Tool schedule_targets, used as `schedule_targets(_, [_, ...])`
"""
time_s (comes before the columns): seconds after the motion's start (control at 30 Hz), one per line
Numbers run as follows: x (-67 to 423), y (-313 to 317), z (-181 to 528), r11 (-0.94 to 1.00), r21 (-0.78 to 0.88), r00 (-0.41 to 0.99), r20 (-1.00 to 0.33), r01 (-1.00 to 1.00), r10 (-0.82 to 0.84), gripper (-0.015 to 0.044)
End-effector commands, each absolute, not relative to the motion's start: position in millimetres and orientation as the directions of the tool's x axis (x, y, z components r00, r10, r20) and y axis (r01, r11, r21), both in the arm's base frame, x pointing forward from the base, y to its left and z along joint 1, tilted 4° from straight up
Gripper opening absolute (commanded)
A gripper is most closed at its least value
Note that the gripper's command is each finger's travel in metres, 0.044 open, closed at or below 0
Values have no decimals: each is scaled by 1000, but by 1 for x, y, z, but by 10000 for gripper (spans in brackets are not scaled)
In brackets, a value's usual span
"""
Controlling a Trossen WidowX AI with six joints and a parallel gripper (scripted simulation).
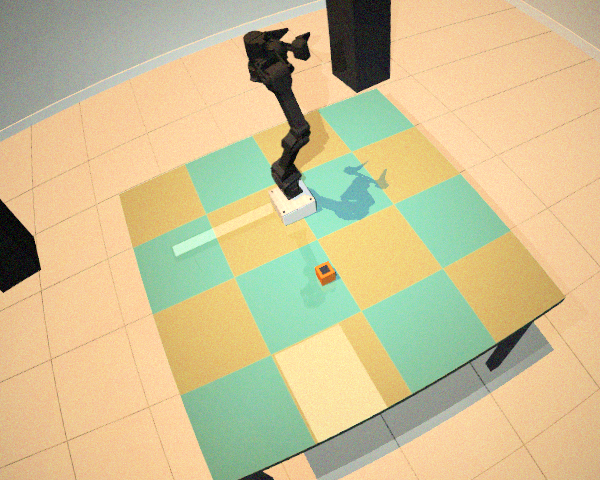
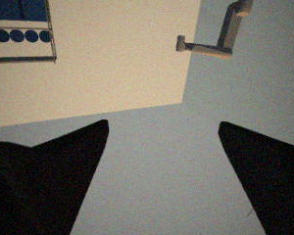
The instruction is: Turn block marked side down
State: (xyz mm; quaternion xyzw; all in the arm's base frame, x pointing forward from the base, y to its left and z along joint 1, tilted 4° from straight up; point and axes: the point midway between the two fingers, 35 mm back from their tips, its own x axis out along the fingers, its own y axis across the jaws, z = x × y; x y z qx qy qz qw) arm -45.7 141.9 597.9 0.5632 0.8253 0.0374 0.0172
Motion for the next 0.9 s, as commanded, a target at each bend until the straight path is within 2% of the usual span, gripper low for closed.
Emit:
schedule_targets(0.0, [-47,142,598,367,85,-369,14,926,929,426])
schedule_targets(0.17, [-84,127,596,495,216,-508,10,842,861,440])
schedule_targets(0.33, [-139,90,588,635,441,-705,-8,634,709,440])
schedule_targets(0.47, [-171,55,579,671,600,-826,-30,436,564,440])
schedule_targets(0.7, [-206,-15,559,585,801,-946,-80,126,314,440])
schedule_targets(0.87, [-219,-77,539,406,911,-984,-134,-77,114,440])
